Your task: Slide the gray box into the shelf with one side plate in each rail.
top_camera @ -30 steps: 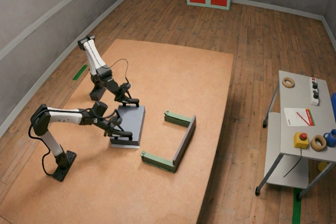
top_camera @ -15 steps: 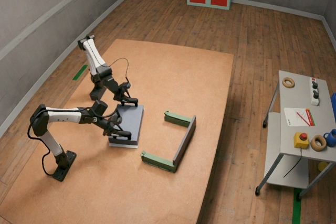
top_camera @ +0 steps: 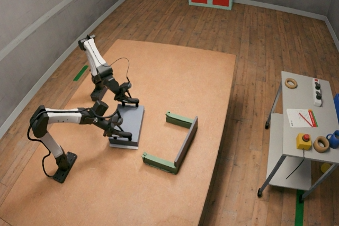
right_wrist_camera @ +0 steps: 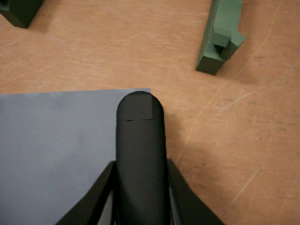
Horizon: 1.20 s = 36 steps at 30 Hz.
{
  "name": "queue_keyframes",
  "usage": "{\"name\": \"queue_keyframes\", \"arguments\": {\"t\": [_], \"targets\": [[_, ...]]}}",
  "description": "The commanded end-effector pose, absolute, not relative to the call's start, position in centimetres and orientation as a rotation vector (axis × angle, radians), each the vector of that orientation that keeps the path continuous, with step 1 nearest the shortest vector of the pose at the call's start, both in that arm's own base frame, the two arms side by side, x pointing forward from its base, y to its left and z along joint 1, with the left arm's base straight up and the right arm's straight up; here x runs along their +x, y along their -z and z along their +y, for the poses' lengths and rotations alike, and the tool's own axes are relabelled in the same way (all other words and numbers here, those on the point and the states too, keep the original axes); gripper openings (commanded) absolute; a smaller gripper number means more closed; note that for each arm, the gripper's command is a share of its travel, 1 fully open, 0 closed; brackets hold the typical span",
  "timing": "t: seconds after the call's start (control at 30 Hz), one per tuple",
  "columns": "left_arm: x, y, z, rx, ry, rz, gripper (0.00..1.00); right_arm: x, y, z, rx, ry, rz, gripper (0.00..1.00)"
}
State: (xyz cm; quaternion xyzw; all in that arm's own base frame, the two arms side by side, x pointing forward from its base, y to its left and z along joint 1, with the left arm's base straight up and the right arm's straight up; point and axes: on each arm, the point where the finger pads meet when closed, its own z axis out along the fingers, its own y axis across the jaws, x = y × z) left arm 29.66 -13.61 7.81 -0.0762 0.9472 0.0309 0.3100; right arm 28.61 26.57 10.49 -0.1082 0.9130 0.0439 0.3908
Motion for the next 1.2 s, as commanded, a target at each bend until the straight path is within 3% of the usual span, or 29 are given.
{"name": "queue_keyframes", "arguments": {"t": [0.0,1.17], "targets": [[32.5,-12.7,-13.7,-0.211,-0.047,2.340,0.28,31.1,-16.1,26.7,-0.222,-0.137,2.168,0.28],[36.6,-15.9,-14.7,-0.118,0.000,2.285,0.28,33.2,-19.7,25.6,-0.127,-0.100,2.106,0.28]]}}
